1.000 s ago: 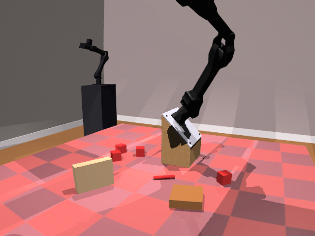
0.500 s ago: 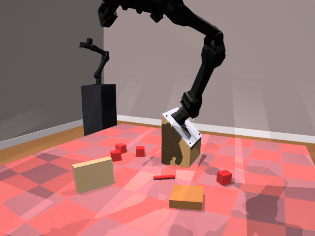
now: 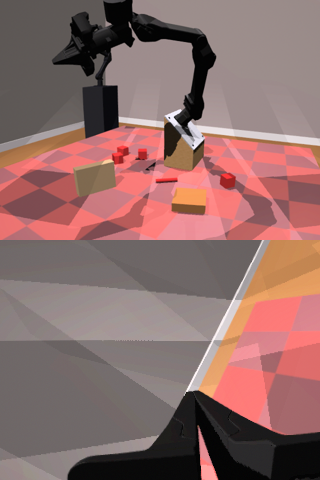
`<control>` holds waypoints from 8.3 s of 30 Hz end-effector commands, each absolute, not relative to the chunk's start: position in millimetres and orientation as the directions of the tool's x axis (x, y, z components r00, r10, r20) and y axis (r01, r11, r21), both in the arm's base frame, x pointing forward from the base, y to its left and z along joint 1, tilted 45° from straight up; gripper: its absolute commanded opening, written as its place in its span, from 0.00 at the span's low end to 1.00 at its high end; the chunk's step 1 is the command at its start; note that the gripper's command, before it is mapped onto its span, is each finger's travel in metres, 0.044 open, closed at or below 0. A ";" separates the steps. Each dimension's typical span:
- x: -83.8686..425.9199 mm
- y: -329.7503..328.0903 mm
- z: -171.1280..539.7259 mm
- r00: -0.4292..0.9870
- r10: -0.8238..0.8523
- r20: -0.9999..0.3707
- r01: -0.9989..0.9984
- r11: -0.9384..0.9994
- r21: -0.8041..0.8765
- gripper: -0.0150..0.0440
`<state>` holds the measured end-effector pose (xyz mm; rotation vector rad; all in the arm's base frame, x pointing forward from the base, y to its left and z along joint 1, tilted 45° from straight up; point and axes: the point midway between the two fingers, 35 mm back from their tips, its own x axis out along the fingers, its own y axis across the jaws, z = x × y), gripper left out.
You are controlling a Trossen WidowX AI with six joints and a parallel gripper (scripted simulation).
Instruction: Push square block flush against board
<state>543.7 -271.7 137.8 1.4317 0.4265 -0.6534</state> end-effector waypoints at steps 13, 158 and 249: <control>496.6 -235.5 -9.9 0.478 0.167 -0.862 0.872 -0.208 0.443 0.25; 388.1 -108.2 -174.4 0.056 0.692 -0.719 0.892 -0.358 -0.276 0.25; 338.7 31.0 -53.7 0.055 0.689 -0.723 0.447 0.630 0.635 0.25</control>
